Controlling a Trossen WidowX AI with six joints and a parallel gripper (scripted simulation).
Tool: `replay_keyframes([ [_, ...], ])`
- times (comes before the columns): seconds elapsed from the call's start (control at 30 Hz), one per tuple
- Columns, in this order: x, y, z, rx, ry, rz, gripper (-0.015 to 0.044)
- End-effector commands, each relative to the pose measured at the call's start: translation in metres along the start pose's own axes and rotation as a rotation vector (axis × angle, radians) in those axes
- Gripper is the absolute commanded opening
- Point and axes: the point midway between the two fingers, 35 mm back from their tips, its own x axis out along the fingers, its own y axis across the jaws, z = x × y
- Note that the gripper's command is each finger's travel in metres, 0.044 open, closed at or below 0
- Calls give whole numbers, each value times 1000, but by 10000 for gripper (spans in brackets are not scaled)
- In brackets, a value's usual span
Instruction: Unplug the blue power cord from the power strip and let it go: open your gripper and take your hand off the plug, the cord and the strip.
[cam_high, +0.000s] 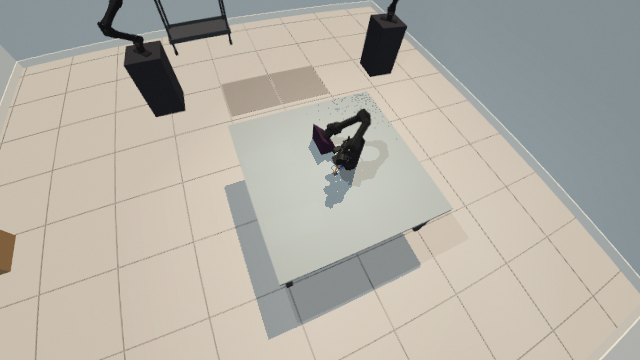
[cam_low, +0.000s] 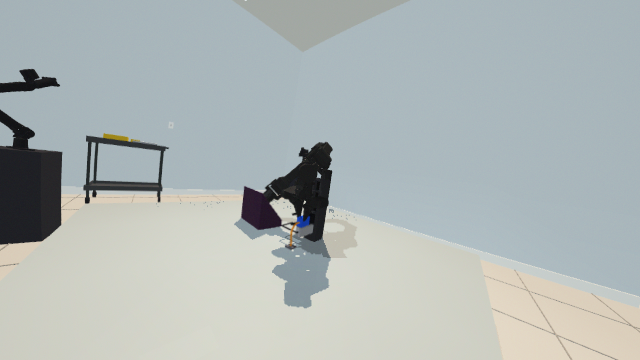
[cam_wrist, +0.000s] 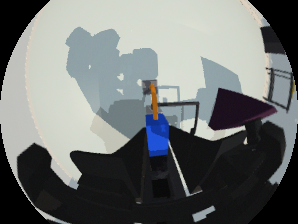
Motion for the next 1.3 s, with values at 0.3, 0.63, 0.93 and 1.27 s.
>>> replay_keyframes([
  [0.3,-18,0,53,-2,-90,12,0],
  [0.63,-12,-2,46,-1,-85,13,236],
  [0.93,-21,0,73,-1,-88,13,440],
  [1.27,-30,-2,105,-2,-89,13,440],
])
